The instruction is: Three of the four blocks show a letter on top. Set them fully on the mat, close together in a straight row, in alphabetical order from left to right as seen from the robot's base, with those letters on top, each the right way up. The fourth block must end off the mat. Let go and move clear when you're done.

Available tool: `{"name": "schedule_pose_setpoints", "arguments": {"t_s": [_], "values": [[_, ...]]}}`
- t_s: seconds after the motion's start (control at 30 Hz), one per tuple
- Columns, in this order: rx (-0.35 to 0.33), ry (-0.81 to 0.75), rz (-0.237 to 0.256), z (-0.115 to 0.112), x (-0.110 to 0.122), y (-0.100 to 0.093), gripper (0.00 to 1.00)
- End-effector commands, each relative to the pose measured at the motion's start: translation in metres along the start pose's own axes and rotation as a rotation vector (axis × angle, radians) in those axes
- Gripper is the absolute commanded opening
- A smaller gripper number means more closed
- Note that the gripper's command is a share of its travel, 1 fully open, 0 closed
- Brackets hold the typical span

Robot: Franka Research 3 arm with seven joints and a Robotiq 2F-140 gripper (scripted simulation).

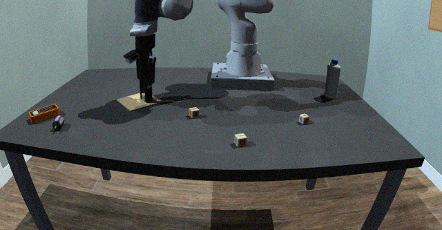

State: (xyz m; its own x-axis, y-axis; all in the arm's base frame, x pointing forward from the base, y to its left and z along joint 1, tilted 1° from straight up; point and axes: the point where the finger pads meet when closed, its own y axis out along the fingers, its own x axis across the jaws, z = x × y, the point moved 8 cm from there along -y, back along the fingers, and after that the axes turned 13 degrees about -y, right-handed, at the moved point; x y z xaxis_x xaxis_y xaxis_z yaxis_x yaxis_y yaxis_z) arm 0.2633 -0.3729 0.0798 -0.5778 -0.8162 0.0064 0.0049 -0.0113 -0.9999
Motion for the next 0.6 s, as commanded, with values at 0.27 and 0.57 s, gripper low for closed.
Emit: {"name": "schedule_pose_setpoints", "arguments": {"t_s": [0.27,0.57], "values": [[0.003,-0.007,-0.001,0.0009,0.0005,-0.0001,0.32],[0.003,-0.007,-0.001,0.0009,0.0005,-0.0001,0.22]]}}
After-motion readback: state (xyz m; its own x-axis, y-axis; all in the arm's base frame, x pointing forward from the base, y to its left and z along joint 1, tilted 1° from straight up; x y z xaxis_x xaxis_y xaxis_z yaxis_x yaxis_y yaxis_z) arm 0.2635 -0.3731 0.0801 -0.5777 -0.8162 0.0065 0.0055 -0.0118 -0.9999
